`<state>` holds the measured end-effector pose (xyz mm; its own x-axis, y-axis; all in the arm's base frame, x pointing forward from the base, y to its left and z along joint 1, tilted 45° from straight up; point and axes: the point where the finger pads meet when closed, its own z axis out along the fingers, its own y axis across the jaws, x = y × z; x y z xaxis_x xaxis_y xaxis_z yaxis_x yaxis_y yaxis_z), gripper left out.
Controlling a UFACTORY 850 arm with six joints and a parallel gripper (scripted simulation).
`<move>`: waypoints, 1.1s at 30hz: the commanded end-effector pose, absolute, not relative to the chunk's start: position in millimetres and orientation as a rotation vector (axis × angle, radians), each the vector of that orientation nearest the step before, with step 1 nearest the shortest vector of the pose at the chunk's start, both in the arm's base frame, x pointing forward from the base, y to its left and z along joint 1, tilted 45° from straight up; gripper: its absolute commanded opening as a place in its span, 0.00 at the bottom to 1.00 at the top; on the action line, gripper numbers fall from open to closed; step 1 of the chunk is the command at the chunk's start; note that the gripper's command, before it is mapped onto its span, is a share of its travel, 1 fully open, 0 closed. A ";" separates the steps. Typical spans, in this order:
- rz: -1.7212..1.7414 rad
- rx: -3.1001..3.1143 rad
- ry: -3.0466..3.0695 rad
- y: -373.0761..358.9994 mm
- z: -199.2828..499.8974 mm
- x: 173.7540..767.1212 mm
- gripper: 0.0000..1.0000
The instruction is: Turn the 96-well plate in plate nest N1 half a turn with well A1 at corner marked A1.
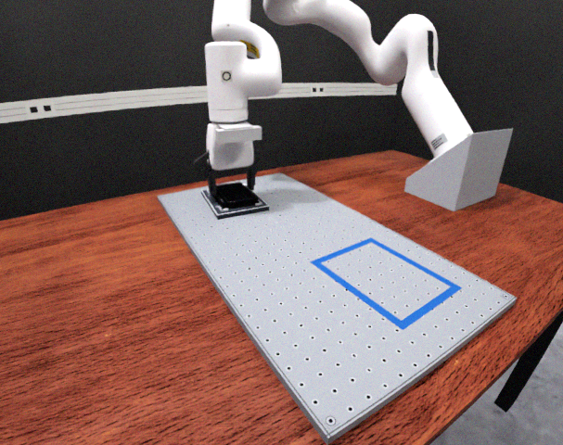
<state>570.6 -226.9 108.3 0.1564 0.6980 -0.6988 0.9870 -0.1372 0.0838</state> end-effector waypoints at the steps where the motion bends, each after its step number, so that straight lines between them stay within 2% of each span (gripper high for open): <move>1: -0.696 1.899 1.597 -228.9 106.5 571.2 1.00; 26: -0.696 1.899 1.597 -231.3 104.1 571.1 1.00; 27: -0.696 1.899 1.597 -230.8 104.5 571.1 0.00; 33: -0.696 1.899 1.597 -230.8 104.5 571.1 0.00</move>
<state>570.2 -231.4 103.6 0.1563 0.6980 -0.6989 0.9870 -0.1372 0.0837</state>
